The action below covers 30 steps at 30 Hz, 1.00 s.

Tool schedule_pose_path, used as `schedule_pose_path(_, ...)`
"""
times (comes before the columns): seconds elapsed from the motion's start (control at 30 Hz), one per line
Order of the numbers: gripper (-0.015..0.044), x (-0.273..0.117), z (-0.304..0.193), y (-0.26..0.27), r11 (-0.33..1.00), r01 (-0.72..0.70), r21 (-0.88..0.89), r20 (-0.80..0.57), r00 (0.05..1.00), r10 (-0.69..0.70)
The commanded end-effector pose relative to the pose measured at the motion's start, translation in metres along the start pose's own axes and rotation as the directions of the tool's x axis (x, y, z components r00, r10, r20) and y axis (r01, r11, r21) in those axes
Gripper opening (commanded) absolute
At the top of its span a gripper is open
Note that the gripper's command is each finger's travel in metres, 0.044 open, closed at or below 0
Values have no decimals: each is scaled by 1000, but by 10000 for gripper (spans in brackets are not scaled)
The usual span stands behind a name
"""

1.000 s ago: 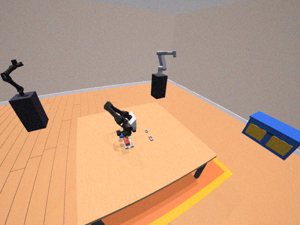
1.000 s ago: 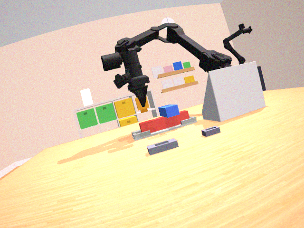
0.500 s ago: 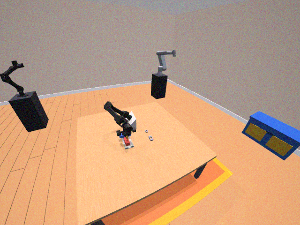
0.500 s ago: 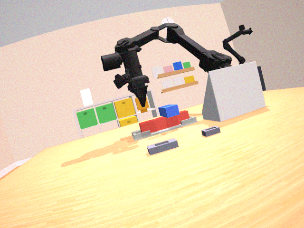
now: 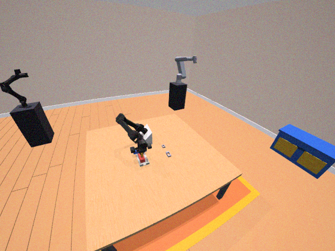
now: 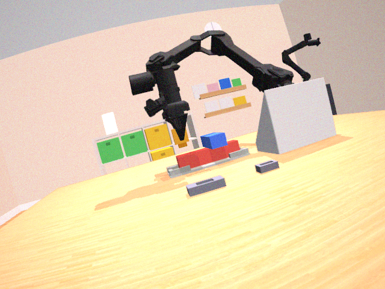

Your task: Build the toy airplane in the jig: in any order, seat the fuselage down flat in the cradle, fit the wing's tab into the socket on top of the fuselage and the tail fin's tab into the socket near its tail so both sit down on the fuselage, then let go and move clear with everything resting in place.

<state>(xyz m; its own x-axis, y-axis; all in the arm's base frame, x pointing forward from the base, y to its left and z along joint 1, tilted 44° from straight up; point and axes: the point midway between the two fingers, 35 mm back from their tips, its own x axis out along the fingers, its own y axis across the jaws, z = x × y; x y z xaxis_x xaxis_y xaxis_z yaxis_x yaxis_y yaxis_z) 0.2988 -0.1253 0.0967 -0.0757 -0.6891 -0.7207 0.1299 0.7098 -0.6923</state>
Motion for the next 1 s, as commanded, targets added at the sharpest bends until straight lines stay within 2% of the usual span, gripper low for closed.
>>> schedule_pose_path(0.0,67,8,-1,-1,1000,6,-5,-3,1000,-6)
schedule_pose_path(0.6,78,24,-1,-1,1000,2,0,-2,1000,-2)
schedule_pose_path(0.73,52,24,-1,-1,1000,2,0,-2,1000,-2)
schedule_pose_path(0.8,0,24,-1,-1,1000,2,0,-2,1000,-2)
schedule_pose_path(0.9,0,24,-1,-1,1000,2,0,-2,1000,-2)
schedule_pose_path(0.97,53,24,-1,-1,1000,2,0,-2,1000,-2)
